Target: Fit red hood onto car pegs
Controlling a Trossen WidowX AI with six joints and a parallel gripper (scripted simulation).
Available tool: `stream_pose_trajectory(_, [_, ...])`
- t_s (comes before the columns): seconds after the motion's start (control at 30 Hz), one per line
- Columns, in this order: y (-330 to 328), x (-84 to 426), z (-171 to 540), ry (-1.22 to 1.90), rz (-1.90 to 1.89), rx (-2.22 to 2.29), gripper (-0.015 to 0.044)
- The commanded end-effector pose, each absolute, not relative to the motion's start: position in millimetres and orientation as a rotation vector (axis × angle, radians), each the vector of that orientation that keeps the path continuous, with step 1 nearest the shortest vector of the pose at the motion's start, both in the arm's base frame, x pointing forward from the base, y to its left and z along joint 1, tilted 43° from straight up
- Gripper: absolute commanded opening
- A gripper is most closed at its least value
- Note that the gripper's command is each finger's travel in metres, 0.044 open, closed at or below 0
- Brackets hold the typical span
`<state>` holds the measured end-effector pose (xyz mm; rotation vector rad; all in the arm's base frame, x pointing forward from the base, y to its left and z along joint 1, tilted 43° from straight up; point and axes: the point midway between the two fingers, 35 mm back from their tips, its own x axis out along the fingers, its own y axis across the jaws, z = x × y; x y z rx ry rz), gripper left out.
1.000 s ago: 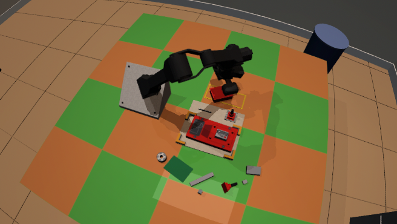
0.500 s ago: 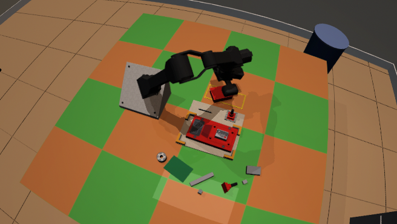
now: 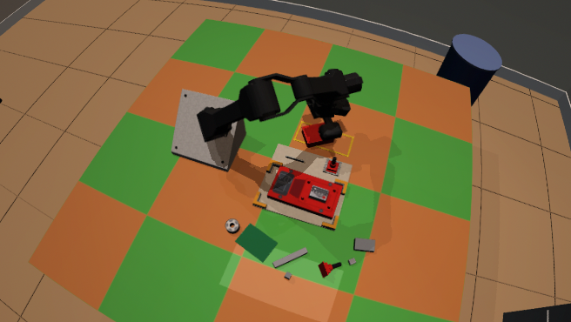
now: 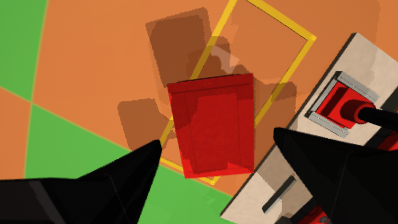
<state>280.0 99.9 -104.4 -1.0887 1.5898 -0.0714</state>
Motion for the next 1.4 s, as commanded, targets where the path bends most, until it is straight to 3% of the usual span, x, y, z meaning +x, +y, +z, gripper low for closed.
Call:
stream_pose_trajectory(0.0, [96, 279, -107, 1.593, -0.072, -1.095, 0.0440])
stream_pose_trajectory(1.37, [82, 280, -122, 1.593, -0.074, -1.096, 0.0440])
